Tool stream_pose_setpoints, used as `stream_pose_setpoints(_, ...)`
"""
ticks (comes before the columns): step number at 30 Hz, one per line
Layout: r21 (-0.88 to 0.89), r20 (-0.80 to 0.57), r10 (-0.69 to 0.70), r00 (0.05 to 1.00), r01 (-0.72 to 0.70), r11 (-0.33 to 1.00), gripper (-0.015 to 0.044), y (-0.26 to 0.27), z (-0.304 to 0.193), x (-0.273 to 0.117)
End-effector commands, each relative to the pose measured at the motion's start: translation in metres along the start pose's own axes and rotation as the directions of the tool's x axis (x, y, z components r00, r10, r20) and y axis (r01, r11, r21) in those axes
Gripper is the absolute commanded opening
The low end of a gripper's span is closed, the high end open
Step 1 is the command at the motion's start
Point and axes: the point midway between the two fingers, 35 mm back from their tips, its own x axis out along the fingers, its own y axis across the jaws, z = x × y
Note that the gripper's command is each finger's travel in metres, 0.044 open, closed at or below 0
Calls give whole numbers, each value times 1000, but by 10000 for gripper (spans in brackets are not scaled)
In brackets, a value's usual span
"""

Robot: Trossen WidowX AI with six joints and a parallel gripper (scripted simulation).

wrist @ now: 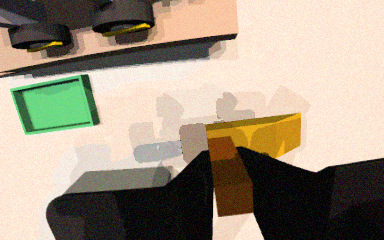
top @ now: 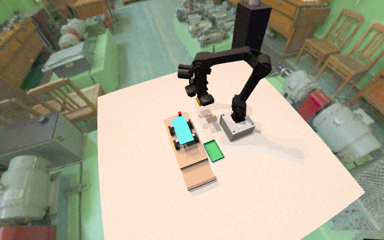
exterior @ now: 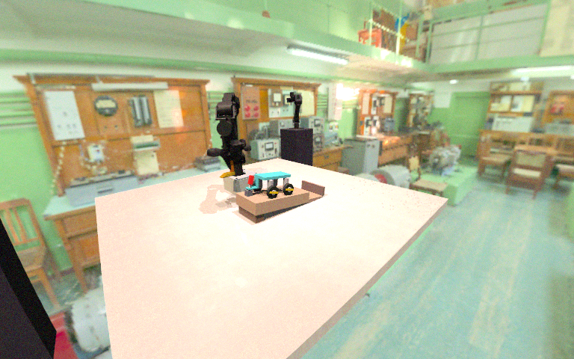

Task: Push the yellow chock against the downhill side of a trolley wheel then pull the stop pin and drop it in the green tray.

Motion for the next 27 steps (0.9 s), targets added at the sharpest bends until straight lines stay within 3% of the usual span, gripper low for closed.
stream_pose_setpoints(1, 27, -2, -3, 1000, 3, 1000, 0, 0, 0, 0)
stream_pose_setpoints(27, 27, 1, 5, 1000, -5, 1000, 0, 77, 26, 4)
